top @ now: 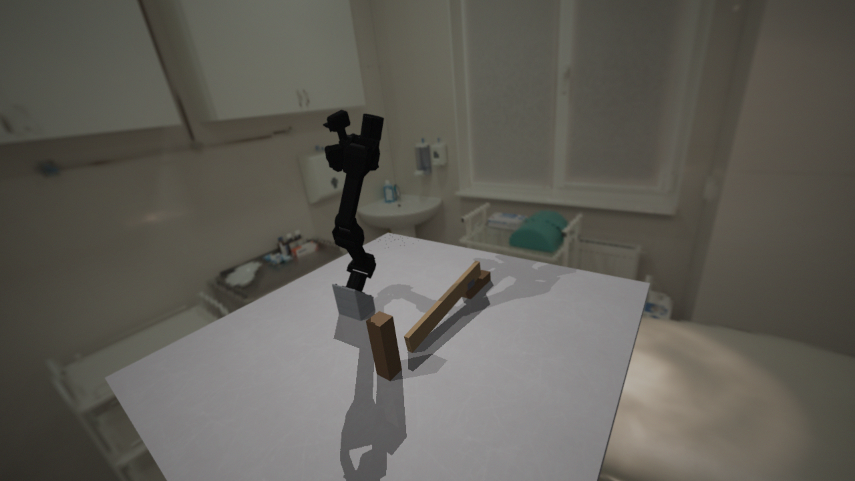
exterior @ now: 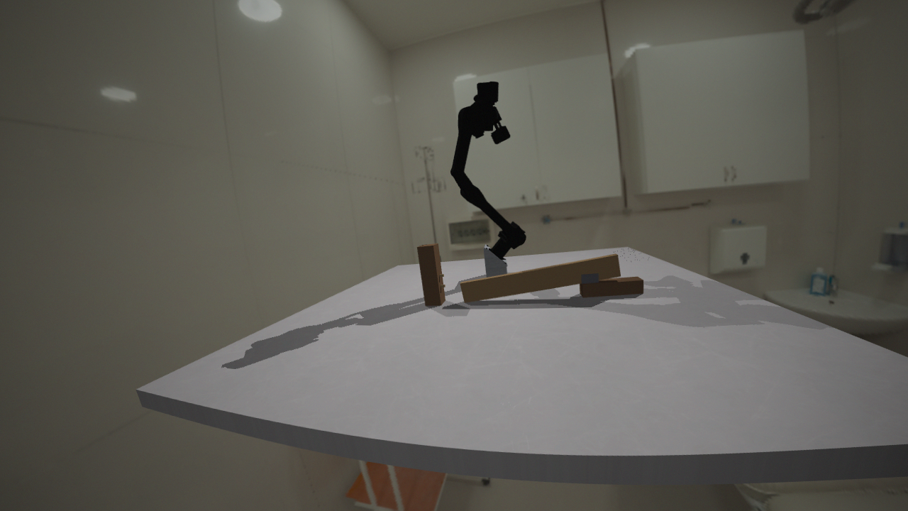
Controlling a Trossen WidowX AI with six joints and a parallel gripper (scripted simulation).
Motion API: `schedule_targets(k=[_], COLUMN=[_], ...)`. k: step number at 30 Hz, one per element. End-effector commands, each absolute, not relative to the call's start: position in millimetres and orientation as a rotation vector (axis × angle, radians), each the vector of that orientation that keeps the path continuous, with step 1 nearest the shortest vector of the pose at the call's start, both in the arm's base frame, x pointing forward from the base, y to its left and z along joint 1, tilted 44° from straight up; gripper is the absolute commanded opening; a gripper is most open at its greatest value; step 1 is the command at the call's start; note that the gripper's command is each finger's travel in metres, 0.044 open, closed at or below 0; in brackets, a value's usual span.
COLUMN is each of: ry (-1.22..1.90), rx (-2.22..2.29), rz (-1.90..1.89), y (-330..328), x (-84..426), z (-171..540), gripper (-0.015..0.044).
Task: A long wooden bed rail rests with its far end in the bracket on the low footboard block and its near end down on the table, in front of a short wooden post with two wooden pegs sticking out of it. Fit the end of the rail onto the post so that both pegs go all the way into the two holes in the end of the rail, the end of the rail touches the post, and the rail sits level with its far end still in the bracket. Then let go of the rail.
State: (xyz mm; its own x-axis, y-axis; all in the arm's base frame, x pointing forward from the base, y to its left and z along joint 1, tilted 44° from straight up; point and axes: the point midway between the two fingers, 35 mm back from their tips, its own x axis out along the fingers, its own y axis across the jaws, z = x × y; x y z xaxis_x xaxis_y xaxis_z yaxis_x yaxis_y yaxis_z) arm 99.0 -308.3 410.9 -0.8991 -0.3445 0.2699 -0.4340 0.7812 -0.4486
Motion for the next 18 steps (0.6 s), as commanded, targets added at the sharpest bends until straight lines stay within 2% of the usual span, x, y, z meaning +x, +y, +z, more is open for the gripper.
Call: schedule_targets(k=[1, 5, 10, 13, 18], ry=[-2.799, -2.782, -2.762, -2.704, -2.629], rx=[0.613, 0.525, 0.281, 0.19, -0.11], rz=[0.772, 0.863, 1.023, 1.046, 1.205], y=[-307.7, -291.8, -257.7, -249.0, -186.6], x=[98.2, 79.2, 19.4, 4.0, -57.6], z=[411.7, 429.6, 460.7, 475.0, 500.5], gripper=[0.0426, 0.044, 0.044, 0.044, 0.044])
